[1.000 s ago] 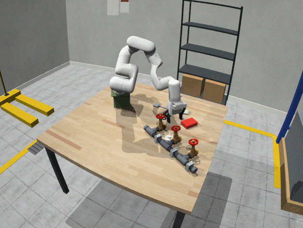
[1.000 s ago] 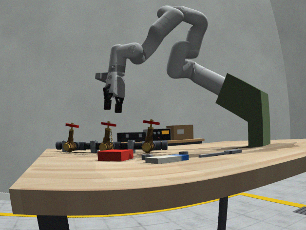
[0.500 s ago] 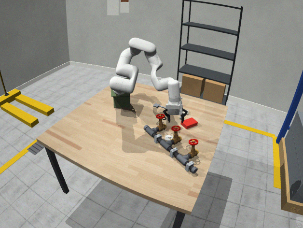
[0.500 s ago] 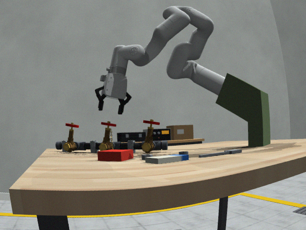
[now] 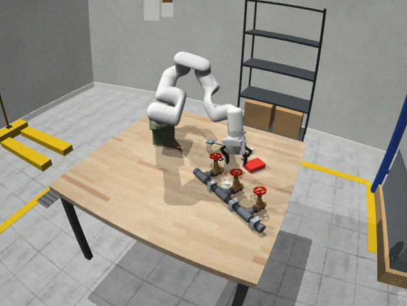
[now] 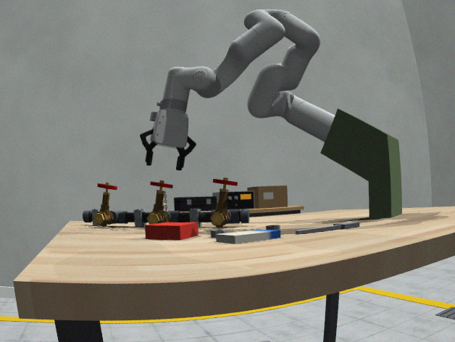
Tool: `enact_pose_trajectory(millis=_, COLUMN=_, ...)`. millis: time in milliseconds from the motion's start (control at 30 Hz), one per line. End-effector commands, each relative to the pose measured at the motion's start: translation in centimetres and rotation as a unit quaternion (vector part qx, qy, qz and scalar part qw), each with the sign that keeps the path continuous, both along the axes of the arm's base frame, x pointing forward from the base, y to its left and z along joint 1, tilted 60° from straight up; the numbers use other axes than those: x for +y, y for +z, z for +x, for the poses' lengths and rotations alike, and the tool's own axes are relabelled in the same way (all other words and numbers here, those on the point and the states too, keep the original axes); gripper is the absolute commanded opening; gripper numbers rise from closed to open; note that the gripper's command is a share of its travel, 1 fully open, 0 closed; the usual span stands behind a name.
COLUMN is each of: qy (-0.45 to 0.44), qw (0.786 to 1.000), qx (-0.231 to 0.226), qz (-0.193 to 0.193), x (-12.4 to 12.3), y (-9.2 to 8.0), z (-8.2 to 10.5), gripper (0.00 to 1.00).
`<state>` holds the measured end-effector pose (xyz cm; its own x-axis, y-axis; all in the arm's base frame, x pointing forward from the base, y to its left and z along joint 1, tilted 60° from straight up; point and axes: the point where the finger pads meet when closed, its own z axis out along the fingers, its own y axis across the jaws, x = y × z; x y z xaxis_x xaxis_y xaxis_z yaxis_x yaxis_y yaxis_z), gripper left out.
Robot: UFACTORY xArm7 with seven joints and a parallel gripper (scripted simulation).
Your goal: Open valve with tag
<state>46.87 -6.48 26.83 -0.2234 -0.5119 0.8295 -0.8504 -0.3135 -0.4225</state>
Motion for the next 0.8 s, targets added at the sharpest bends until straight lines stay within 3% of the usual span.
enact_pose_trajectory(millis=0, qy=0.001, qw=1.0, qx=-0.001, qz=0.0, x=0.0, y=0.1, z=0.2, gripper=1.0)
enact_pose_trajectory(millis=767, qy=0.001, qw=1.0, qx=-0.001, qz=0.0, x=-3.6, y=-1.7, z=2.3, gripper=1.0)
